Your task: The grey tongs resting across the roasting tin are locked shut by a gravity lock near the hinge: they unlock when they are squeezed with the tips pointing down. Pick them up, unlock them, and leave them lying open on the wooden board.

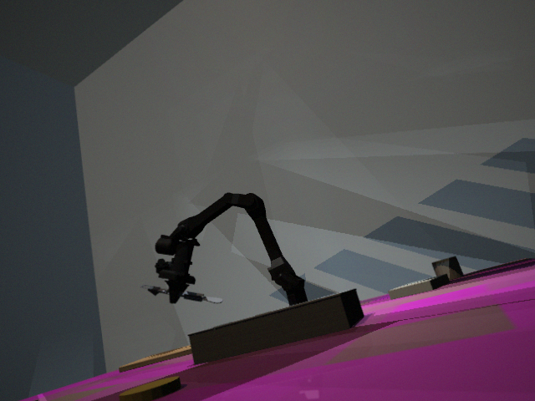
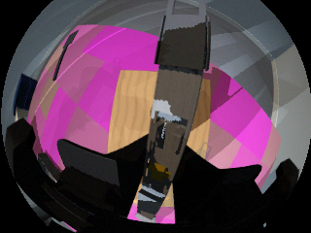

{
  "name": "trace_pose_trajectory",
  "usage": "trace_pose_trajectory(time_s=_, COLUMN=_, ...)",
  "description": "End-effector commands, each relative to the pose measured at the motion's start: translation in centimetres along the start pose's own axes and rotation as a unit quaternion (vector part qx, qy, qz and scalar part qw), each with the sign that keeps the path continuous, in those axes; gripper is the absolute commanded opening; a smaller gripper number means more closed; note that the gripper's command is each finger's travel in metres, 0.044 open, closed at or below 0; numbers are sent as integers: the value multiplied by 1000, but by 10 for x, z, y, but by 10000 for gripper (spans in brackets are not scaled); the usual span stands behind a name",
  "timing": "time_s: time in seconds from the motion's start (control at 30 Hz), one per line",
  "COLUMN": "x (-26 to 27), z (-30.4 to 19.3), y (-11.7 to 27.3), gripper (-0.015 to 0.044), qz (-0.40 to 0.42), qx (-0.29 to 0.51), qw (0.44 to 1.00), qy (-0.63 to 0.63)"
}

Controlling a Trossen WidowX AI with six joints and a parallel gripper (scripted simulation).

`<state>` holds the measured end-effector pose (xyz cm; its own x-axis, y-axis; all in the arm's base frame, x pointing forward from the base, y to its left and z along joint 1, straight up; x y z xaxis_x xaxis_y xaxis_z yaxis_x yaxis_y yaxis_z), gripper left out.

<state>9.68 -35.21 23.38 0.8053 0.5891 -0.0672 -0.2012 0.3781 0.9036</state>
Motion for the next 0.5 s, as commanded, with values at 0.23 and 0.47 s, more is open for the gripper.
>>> trace_pose_trajectory(time_s=0.23, x=0, z=10, y=-1, gripper=-150, qz=12, qx=77, qw=997, qy=8)
trace_pose_trajectory(time_s=0.47, x=1, z=14, y=-2, gripper=-150, qz=20, qx=125, qw=992, qy=13)
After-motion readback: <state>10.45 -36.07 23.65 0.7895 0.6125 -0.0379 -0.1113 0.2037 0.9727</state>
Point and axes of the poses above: the point midway between the two fingers, 35 mm back from their tips, its own y axis back along the fingers, its own x axis across the jaws, z = x × y, the point moved 8 cm from there along y, back along the fingers, and after that the axes turned 13 degrees about y, right-handed, at the moved point
